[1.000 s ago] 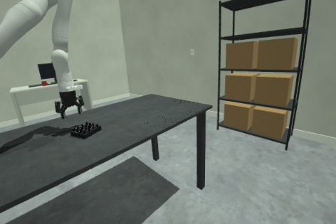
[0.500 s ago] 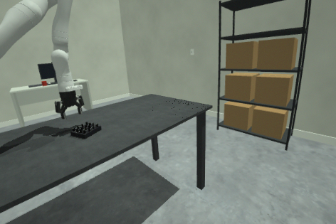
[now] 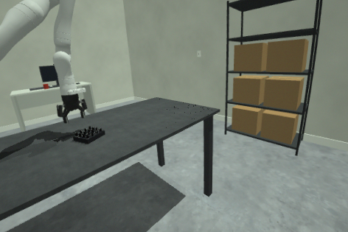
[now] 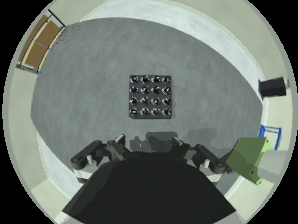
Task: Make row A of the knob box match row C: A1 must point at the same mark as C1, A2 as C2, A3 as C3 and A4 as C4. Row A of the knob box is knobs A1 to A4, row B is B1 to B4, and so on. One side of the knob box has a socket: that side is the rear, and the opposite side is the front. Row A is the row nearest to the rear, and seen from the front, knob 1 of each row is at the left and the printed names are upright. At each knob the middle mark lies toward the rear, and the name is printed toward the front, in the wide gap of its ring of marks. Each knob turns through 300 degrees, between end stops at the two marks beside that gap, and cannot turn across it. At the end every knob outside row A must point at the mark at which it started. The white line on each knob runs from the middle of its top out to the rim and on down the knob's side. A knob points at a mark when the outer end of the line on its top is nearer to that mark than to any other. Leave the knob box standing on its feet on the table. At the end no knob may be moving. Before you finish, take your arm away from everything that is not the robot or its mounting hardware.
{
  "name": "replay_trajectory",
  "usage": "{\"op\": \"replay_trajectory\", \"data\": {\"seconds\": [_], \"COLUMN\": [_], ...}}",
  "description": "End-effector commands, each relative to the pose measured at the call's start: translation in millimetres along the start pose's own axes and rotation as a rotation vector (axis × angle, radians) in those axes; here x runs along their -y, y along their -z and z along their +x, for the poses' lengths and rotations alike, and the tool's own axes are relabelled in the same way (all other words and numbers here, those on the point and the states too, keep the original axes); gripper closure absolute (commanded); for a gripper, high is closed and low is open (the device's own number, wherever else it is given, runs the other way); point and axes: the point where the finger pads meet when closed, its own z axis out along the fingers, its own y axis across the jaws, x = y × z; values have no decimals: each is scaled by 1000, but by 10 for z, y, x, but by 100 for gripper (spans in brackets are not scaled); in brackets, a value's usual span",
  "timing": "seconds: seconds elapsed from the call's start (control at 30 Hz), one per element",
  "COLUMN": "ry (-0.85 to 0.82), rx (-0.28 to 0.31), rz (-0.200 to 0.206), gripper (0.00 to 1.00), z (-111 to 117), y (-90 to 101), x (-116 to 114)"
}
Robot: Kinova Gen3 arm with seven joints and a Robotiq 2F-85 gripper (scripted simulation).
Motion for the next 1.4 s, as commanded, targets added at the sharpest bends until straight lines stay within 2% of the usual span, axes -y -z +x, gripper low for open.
{"op": "replay_trajectory", "data": {"seconds": [0.0,0.83,1.0,1.07,1.37], "ry": [-7,-11,-12,-12,5], "rx": [-5,-1,13,13,13], "rz": [-1,-3,-2,-2,3], "gripper": [0,0,0,0,0], "z": [15,42,235,235,991], "y": [0,8,24,24,139], "x": [-16,-22,-29,-29,-221]}}
